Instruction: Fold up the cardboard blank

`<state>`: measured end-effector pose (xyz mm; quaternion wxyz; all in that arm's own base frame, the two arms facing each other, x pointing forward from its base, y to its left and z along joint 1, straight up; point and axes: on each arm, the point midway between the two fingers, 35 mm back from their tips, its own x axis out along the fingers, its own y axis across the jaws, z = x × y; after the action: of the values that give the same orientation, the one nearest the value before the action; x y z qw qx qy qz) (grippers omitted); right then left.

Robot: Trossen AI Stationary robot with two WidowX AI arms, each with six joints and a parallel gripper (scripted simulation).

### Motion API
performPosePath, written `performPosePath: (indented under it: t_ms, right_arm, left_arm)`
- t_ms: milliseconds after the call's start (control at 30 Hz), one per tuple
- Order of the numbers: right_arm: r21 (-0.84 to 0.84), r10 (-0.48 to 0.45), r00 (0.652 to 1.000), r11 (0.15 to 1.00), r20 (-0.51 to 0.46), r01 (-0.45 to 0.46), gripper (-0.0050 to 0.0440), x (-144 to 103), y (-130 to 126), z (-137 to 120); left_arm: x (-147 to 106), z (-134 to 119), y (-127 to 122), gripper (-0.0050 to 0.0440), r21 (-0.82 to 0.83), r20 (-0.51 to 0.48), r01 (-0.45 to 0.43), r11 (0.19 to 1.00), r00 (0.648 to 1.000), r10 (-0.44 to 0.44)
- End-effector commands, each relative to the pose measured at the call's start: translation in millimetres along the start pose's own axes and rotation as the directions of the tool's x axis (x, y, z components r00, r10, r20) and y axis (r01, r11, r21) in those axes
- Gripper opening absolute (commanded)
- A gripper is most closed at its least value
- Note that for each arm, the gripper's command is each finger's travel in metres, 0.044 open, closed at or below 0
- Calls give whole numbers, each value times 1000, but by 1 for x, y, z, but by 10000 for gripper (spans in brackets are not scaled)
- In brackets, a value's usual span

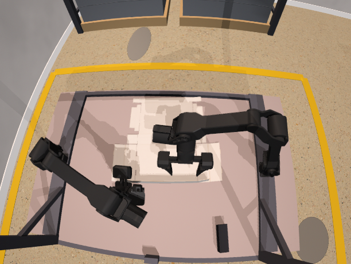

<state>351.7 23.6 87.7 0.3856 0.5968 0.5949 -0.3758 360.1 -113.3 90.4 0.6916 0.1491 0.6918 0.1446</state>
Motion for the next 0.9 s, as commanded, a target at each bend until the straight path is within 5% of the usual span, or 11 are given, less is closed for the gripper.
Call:
performPosePath:
  t_ms: [0,100,233,333,533,800,867]
  right_arm:
    - [-5,14,1000,1000,6,-14,440,-8,3,-3]
    - [-5,14,1000,1000,6,-14,440,-8,3,-3]
    - [97,11,999,995,34,-15,440,-14,-12,-6]
    - [155,9,999,988,52,-17,440,-18,-20,-7]
    - [440,1,987,895,158,-72,440,-37,-70,-12]
    - [690,-2,968,701,251,-177,440,-48,-118,-12]
    - [690,-2,968,701,251,-177,440,-48,-118,-12]
  left_arm:
    - [-10,2,2,0,-16,25,16,1000,1000,-16]
    - [-10,2,2,0,-16,25,16,1000,1000,-16]
    - [-4,6,11,94,-115,16,45,992,999,-43]
    - [0,8,15,98,-173,10,61,983,998,-60]
    - [20,17,42,98,-502,-7,135,854,987,-160]
    - [40,25,65,98,-756,-7,156,636,969,-246]
    - [40,25,65,98,-756,-7,156,636,969,-246]
